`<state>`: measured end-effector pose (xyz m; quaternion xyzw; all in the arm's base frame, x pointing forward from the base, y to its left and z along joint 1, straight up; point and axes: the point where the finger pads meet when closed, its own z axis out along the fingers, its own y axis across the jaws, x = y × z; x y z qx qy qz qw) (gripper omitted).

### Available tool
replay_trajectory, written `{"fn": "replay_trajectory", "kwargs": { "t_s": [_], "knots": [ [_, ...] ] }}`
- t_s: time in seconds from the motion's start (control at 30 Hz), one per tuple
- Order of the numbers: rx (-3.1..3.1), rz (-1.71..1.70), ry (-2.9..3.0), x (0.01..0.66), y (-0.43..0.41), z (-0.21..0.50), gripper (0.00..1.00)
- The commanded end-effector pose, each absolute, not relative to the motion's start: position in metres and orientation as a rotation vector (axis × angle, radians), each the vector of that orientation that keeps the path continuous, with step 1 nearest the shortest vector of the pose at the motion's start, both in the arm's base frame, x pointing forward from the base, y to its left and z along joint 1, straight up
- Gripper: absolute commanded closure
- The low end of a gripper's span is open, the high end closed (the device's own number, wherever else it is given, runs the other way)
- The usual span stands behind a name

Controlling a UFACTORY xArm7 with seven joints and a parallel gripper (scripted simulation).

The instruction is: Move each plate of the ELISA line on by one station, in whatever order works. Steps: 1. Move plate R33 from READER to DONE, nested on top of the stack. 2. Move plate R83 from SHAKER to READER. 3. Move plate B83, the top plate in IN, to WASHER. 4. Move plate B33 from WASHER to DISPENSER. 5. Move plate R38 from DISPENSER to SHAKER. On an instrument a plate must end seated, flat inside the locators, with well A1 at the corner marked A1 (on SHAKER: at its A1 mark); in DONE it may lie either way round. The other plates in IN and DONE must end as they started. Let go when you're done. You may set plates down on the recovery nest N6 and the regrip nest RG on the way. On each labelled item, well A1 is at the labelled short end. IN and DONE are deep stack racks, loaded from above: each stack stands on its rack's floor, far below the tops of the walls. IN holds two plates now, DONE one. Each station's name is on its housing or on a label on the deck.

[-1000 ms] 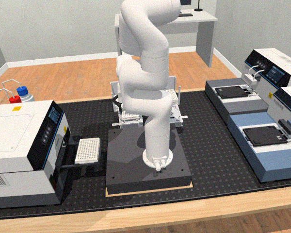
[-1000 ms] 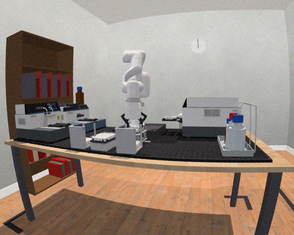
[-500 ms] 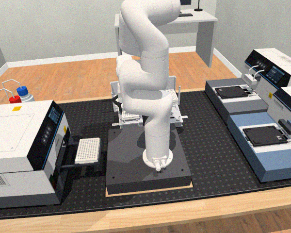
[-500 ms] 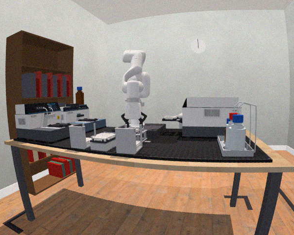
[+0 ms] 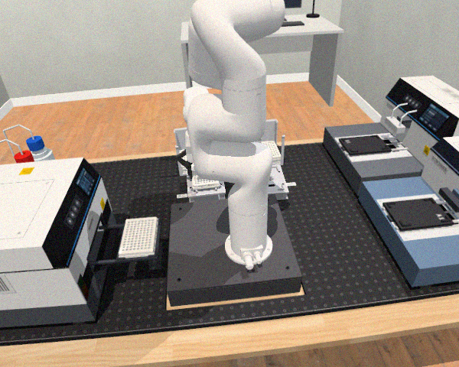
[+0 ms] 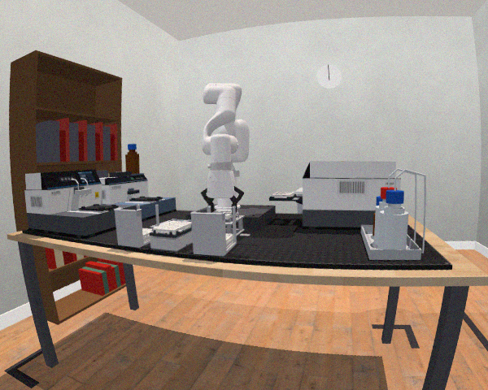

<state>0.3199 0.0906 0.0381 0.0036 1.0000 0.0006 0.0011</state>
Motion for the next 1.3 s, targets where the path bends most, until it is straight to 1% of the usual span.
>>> {"fn": "replay_trajectory", "kwargs": {
  "t_s": [0.0,1.23,1.27],
  "knots": [
    [0.011,0.002,3.136,0.3211,0.0908,0.0377,1.0],
    [0.011,0.002,3.136,0.3211,0.0908,0.0297,1.0],
    [0.011,0.002,3.136,0.3211,0.0908,0.0297,0.0]
  ]
}}
